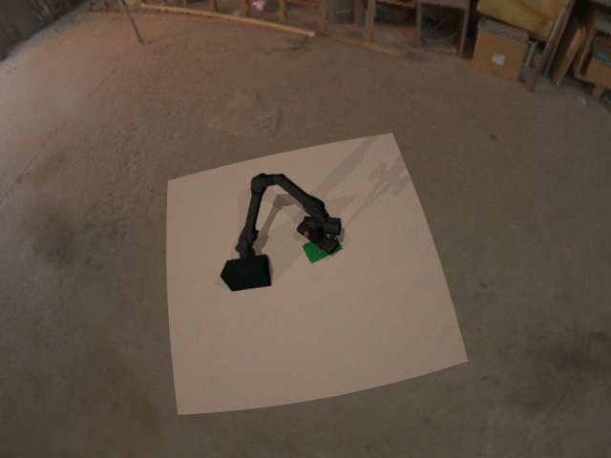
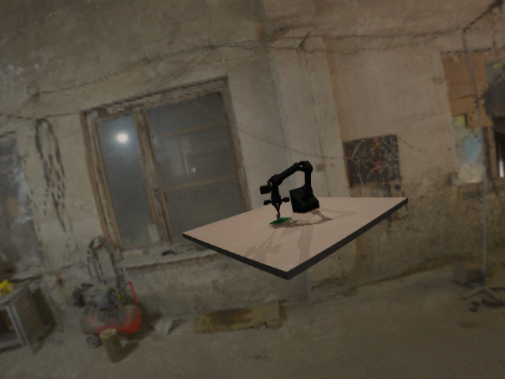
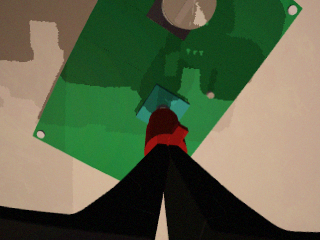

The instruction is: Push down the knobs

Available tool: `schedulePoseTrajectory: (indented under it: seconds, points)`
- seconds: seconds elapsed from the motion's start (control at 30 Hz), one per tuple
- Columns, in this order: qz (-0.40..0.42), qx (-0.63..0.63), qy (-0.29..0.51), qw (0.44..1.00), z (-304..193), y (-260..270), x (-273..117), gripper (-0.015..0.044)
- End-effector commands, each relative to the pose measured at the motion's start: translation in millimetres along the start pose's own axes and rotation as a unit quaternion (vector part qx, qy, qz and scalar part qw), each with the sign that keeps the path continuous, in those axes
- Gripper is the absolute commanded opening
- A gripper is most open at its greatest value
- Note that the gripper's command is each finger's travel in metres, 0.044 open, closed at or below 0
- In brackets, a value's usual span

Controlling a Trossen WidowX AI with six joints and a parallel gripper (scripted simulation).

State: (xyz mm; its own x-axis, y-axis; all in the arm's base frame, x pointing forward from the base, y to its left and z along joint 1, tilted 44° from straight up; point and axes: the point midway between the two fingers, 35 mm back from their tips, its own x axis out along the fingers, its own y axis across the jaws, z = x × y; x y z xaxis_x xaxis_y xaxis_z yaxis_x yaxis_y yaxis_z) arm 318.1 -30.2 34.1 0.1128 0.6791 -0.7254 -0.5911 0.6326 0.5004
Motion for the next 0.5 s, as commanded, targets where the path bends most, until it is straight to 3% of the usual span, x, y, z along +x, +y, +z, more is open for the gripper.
schedulePoseTrajectory:
  seconds: [0.0,0.47]
  points:
    - [0.002,-0.004,0.000,1.000,1.8,0.4,5.5,0.0000]
    - [0.002,-0.004,0.000,1.000,1.8,0.4,8.7,0.0000]
